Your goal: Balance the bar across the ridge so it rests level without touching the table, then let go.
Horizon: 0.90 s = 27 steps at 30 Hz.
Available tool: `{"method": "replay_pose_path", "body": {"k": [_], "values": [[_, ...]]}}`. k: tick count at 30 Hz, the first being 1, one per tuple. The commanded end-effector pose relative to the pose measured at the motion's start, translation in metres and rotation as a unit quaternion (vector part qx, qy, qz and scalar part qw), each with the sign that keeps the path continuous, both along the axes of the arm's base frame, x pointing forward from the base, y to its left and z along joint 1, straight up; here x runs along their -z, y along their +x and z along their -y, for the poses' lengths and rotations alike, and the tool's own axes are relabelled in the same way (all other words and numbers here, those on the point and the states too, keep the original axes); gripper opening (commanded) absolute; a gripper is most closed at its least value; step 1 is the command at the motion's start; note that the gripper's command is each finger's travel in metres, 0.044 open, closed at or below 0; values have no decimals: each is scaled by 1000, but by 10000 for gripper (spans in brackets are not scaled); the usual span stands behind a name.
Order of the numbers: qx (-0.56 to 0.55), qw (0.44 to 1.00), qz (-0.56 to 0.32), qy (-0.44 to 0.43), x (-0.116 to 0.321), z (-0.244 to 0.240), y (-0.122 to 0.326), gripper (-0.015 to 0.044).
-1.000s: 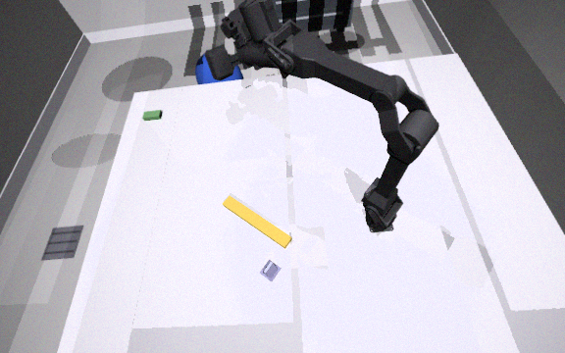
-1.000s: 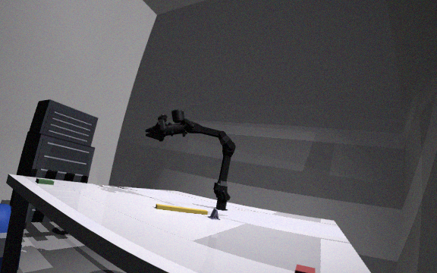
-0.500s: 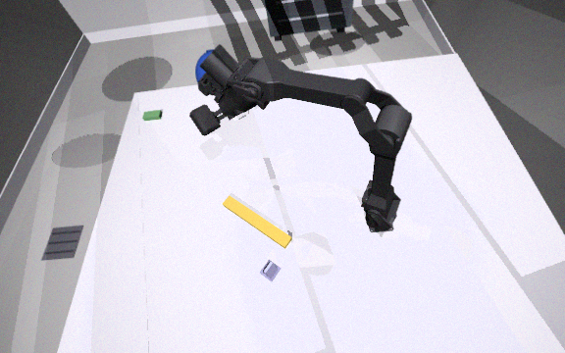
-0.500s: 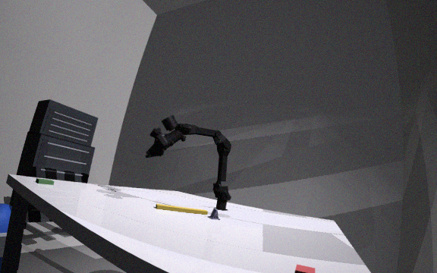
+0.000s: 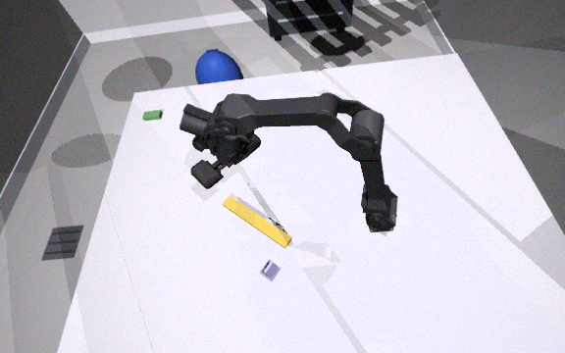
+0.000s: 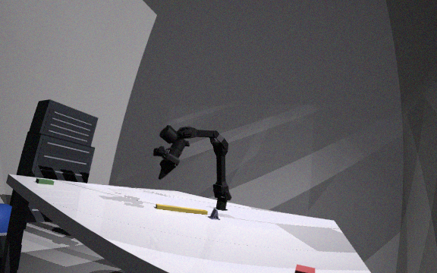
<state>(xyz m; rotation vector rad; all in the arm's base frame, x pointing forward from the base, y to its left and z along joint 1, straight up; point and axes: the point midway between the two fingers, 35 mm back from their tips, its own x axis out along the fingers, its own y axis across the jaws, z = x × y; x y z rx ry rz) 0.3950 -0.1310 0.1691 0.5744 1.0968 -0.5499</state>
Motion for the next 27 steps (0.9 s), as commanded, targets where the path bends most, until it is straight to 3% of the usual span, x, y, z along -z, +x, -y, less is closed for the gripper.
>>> {"method": "replay_pose_path", "body": {"k": [1,11,27], "values": [[-9,999,-38,20,12,-21,-3,315],[-38,984,-166,55,47,-82,-26,315],[-39,983,-168,55,93,-83,-26,315]]}}
